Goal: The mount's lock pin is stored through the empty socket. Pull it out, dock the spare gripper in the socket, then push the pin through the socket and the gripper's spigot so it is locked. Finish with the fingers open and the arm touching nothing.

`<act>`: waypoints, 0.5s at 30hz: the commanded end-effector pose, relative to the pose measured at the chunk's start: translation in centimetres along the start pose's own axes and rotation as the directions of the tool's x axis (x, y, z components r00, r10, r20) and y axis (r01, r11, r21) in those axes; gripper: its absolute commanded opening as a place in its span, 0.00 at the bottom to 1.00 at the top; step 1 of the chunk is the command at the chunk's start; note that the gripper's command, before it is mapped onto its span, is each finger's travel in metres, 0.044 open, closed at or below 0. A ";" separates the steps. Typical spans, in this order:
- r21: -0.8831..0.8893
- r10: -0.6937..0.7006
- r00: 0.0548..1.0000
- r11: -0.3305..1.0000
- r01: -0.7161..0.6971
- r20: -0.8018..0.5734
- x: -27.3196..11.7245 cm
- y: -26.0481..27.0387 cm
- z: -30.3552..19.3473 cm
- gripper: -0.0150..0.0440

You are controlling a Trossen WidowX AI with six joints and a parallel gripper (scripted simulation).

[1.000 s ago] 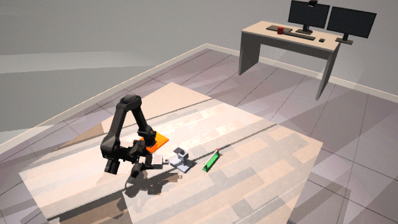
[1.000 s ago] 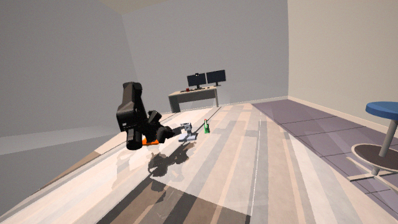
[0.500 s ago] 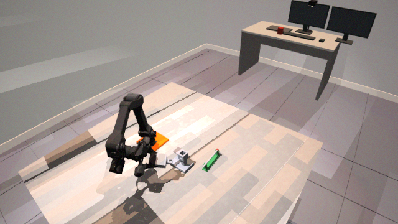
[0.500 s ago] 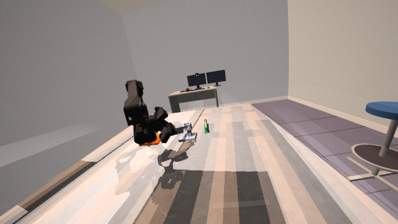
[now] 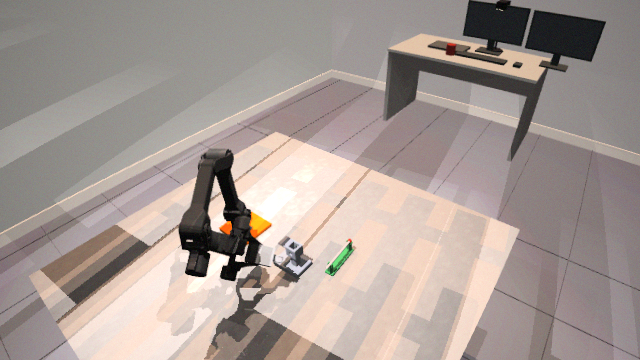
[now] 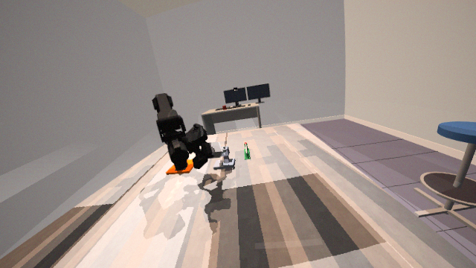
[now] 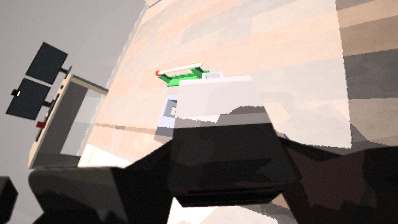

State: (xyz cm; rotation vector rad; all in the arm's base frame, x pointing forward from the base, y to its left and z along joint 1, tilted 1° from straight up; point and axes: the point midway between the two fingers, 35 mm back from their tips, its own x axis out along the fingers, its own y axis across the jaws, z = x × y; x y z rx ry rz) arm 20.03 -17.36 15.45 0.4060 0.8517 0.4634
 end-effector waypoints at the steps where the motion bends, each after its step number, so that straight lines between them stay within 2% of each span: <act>1: 0.073 -0.002 1.000 0.997 0.003 -0.022 0.2 0.6 0.7 0.25; 15: 0.316 -0.002 0.995 0.948 0.033 -0.099 1.0 2.0 1.9 0.25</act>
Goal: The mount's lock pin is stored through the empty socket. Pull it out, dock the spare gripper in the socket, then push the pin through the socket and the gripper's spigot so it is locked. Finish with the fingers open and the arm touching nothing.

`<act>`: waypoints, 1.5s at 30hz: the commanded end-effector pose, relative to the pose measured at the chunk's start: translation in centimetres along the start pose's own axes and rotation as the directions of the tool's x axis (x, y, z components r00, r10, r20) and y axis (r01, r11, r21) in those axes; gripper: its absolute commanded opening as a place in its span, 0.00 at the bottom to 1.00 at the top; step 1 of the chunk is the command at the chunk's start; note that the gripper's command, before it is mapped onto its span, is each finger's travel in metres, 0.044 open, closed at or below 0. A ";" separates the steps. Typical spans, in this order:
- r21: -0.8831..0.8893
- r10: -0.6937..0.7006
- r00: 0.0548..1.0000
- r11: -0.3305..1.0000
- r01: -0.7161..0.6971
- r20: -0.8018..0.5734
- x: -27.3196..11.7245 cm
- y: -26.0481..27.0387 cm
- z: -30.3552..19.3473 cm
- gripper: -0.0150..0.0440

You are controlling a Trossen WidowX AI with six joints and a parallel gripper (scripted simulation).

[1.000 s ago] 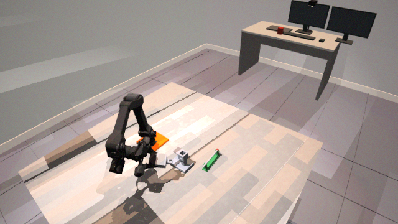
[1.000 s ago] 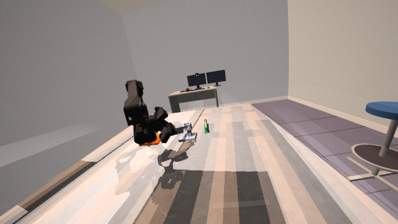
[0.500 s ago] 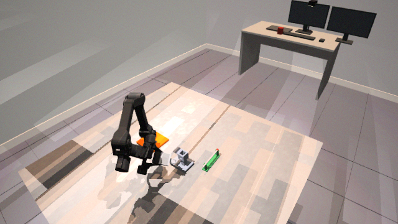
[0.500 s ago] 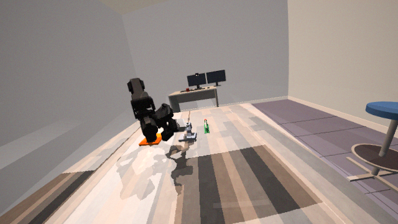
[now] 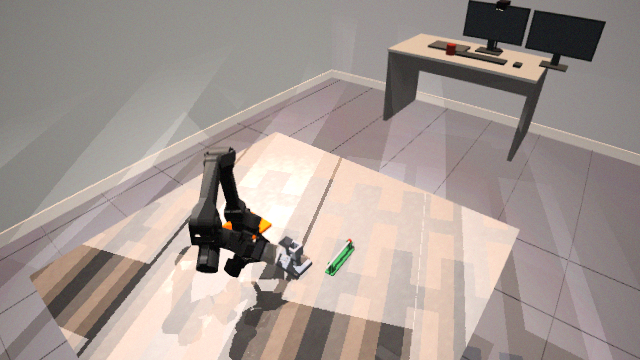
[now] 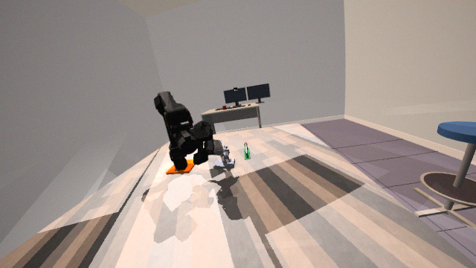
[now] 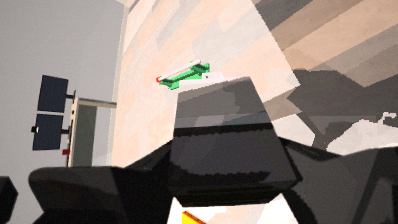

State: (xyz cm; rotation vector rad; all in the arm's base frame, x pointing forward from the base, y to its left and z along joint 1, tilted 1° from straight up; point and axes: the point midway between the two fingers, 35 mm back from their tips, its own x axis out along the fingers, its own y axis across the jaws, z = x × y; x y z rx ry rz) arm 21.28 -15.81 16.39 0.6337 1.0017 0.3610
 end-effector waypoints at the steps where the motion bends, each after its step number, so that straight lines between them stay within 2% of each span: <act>1: 0.072 -0.010 1.000 0.997 0.012 -0.017 0.1 0.8 0.5 0.25; 22: 0.423 -0.054 0.992 0.901 0.097 -0.112 1.2 3.6 1.5 0.25; 45: 0.727 -0.115 0.975 0.651 0.219 -0.191 2.2 6.8 2.3 0.25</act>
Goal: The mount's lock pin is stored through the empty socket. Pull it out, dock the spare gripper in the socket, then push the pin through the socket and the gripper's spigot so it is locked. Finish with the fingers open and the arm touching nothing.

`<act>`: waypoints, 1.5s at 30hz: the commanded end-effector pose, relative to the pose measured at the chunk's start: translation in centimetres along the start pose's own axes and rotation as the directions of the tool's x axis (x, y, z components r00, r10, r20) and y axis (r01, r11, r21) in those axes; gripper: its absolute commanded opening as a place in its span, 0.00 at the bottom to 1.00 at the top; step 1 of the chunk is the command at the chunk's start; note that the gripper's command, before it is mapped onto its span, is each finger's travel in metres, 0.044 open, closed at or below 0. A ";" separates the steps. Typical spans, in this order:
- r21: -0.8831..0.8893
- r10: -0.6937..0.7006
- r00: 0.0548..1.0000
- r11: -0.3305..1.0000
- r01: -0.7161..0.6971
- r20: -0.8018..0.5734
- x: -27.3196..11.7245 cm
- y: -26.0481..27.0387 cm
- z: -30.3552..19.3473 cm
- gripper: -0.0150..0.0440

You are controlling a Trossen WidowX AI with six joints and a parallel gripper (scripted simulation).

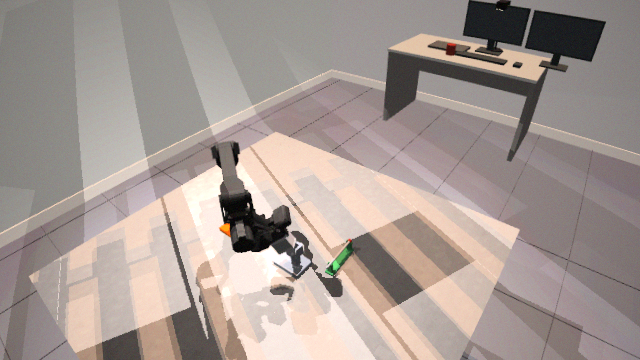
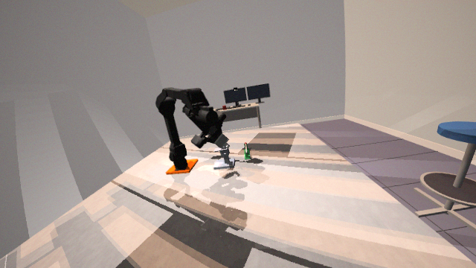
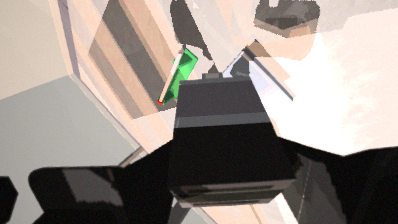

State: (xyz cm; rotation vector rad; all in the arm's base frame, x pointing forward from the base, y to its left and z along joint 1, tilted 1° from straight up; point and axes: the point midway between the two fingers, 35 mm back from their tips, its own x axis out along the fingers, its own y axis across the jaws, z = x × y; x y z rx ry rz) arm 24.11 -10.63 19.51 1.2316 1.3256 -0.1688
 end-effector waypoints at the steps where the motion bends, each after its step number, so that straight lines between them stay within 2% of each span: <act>1: 0.070 -0.015 1.000 0.997 0.015 0.008 -0.1 0.9 -0.5 0.25; 17: 0.342 -0.076 0.997 0.937 0.066 0.015 0.1 2.8 -1.9 0.25; 34: 0.602 -0.130 0.991 0.794 0.083 0.034 0.3 4.8 -3.6 0.25; 45: 0.681 -0.151 0.988 0.727 0.087 0.034 0.5 5.3 -4.2 0.25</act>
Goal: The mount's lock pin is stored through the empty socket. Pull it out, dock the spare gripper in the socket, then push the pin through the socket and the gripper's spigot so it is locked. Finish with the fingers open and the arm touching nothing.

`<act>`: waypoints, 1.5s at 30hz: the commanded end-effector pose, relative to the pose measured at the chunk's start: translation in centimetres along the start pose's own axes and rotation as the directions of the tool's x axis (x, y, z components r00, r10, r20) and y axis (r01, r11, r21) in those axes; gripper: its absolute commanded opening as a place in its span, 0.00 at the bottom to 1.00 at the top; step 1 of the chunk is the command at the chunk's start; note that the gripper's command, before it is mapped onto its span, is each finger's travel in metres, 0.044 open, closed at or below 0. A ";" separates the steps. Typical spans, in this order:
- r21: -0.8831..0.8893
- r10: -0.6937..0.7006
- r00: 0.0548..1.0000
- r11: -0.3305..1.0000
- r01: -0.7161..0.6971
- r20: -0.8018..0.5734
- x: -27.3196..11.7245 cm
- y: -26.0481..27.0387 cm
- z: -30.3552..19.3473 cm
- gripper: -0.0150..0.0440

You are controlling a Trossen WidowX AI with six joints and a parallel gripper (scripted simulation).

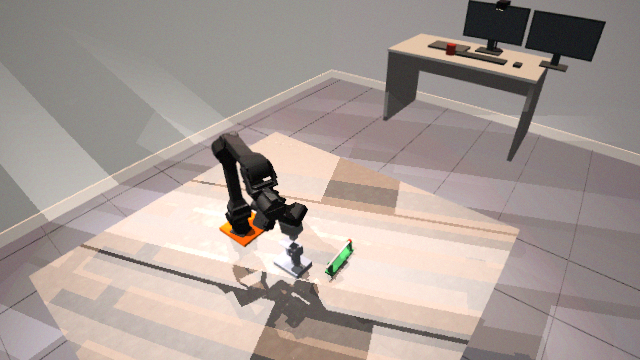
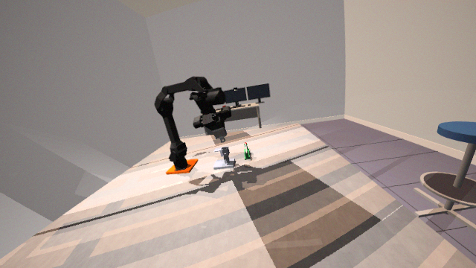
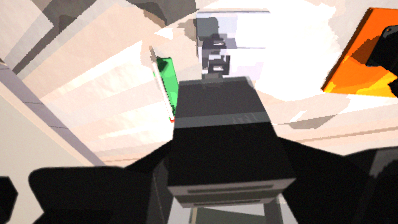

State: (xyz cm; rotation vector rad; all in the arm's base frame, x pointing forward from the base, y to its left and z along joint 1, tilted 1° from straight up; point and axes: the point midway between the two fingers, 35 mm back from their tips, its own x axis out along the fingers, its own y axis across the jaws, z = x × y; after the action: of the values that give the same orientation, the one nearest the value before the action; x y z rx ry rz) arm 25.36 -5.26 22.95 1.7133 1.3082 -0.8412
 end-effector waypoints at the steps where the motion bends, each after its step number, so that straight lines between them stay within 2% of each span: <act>1: 0.025 -0.012 1.000 1.000 0.012 0.004 0.2 -0.1 -0.1 0.25; 24: 0.070 -0.084 0.996 0.994 0.085 -0.016 2.0 0.0 1.0 0.25; 45: 0.074 -0.086 0.996 0.993 0.088 -0.018 4.2 -0.2 2.1 0.25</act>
State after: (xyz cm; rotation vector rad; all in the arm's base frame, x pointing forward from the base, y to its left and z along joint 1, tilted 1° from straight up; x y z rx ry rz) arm 26.03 -5.34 18.78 1.7301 1.3844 -0.9378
